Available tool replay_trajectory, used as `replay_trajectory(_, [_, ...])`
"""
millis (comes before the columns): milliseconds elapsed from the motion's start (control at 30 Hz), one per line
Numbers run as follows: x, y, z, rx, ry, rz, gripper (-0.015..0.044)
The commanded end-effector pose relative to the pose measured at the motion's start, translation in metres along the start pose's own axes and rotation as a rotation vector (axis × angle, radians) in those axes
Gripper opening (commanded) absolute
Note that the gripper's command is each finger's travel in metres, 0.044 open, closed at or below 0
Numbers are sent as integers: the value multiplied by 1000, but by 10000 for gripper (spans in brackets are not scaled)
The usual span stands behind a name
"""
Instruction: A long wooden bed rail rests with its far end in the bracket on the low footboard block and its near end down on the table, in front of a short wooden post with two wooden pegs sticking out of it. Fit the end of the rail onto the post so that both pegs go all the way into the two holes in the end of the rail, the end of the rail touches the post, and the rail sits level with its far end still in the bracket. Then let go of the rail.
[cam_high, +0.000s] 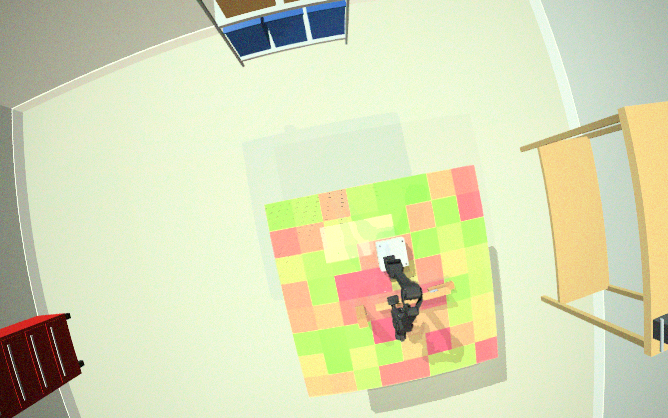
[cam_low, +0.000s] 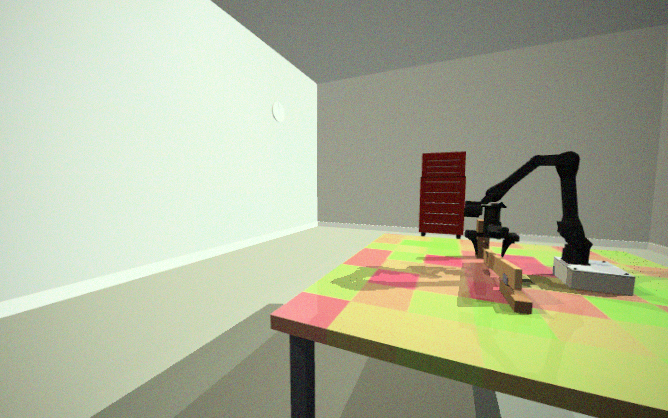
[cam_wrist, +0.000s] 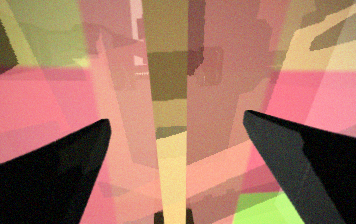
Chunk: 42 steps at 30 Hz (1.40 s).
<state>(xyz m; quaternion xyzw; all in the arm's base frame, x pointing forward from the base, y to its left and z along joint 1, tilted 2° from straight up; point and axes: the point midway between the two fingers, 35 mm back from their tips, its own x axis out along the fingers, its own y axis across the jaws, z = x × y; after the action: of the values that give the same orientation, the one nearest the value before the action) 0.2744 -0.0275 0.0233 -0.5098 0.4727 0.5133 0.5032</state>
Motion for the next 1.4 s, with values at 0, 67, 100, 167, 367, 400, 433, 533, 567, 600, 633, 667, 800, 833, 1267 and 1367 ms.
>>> replay_trajectory(0, [10,4,0,-2,2,12,440])
replay_trajectory(67, [13,4,0,-2,2,12,440])
replay_trajectory(100, [14,4,0,-2,2,12,440])
replay_trajectory(167, [17,4,0,-2,2,12,440])
replay_trajectory(367, [27,5,0,-2,2,12,440])
replay_trajectory(400, [28,6,0,-2,2,12,440])
replay_trajectory(433, [30,6,0,-2,2,12,440])
replay_trajectory(533, [33,6,1,-2,2,12,440])
replay_trajectory(567, [34,6,1,-2,2,12,440])
replay_trajectory(600, [34,6,1,-2,2,12,414])
replay_trajectory(633, [34,6,1,-2,2,12,387])
replay_trajectory(667, [34,6,1,-2,2,12,361])
replay_trajectory(800, [34,6,1,-2,2,12,256])
replay_trajectory(833, [34,6,1,-2,2,12,230])
replay_trajectory(1267, [34,6,1,-2,2,12,26])
replay_trajectory(1367, [34,6,1,-2,2,12,0])
